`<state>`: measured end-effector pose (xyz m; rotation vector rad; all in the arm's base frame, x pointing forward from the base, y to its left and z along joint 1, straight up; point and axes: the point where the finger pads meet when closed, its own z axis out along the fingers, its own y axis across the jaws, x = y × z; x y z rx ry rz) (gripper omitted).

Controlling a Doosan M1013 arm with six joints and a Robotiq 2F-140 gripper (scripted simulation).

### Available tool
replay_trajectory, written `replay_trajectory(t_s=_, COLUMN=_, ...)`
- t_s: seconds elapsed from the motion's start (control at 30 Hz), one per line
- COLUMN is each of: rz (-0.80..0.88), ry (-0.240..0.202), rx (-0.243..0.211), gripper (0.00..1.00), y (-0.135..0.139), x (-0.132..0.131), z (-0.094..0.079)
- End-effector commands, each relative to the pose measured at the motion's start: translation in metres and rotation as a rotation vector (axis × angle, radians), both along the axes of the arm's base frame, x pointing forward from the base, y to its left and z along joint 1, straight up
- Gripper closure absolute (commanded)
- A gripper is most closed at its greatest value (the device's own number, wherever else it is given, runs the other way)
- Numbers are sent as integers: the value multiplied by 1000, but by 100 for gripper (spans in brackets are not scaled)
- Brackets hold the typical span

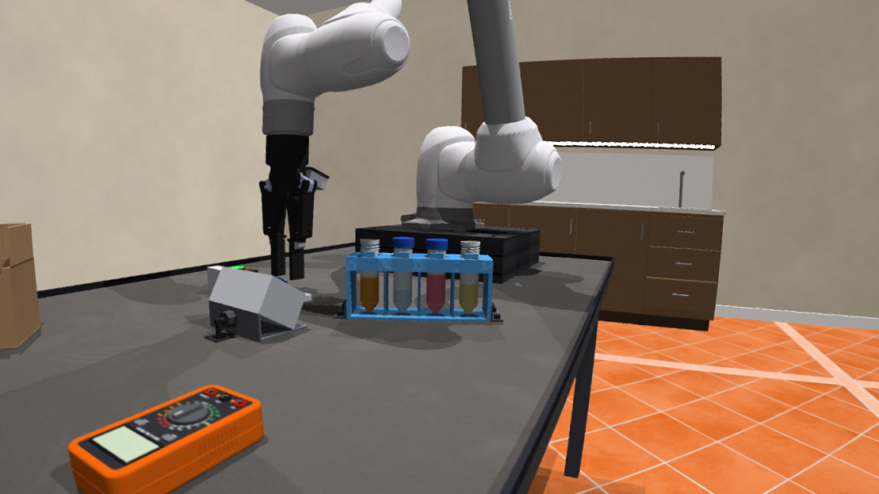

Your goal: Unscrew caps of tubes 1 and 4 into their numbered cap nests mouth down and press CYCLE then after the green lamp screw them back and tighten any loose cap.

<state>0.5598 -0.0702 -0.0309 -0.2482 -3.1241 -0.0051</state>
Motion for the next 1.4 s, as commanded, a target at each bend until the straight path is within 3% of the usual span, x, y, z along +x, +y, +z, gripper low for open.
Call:
replay_trajectory(t_s=0.0, rz=0, ry=-2, rx=0, gripper=64, y=0, x=1, z=-12)
replay_trajectory(t_s=1.07, rz=0, ry=-1, rx=0, gripper=64, y=0, x=1, z=-26)
replay_trajectory(t_s=1.1, rz=0, ry=-1, rx=0, gripper=70, y=0, x=1, z=-26)
replay_trajectory(t_s=1.37, rz=0, ry=-1, rx=0, gripper=70, y=0, x=1, z=-26)
